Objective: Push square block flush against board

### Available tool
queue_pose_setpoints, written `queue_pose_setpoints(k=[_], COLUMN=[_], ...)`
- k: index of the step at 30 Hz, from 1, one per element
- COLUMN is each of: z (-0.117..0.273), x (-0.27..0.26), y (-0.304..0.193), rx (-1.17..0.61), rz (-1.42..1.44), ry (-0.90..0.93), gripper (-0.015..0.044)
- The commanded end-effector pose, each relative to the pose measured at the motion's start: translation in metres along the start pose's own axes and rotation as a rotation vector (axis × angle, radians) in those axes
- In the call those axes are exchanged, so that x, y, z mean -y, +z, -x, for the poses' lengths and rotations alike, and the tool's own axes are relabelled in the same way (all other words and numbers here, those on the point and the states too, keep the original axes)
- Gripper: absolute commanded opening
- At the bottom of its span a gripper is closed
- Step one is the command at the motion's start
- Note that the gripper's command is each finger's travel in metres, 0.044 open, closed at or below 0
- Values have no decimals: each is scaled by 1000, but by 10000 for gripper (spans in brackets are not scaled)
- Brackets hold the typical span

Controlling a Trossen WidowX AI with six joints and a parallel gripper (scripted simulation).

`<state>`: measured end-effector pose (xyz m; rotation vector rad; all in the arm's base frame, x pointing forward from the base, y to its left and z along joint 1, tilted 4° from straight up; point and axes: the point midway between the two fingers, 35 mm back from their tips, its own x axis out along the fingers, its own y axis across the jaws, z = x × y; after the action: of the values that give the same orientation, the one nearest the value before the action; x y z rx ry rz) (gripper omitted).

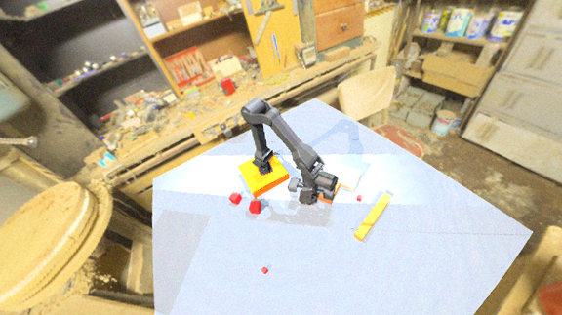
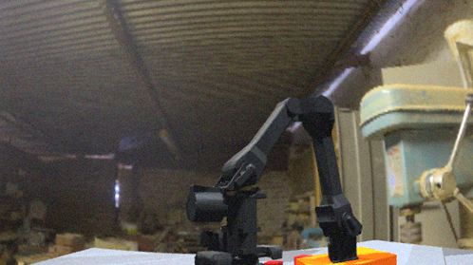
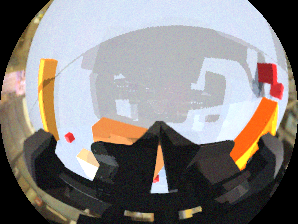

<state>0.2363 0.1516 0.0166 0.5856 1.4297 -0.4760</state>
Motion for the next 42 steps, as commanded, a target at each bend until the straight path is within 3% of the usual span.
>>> queue_pose_setpoints(k=[1,35,40,42], z=[-2,-3,49,53], x=[0,-1,-2,-2], y=[-9,43,41,41], rx=[-18,-13,-13,-13], rz=[10,10,10,10], ry=[-4,-4,-3,-3], gripper=[0,0,0,0])
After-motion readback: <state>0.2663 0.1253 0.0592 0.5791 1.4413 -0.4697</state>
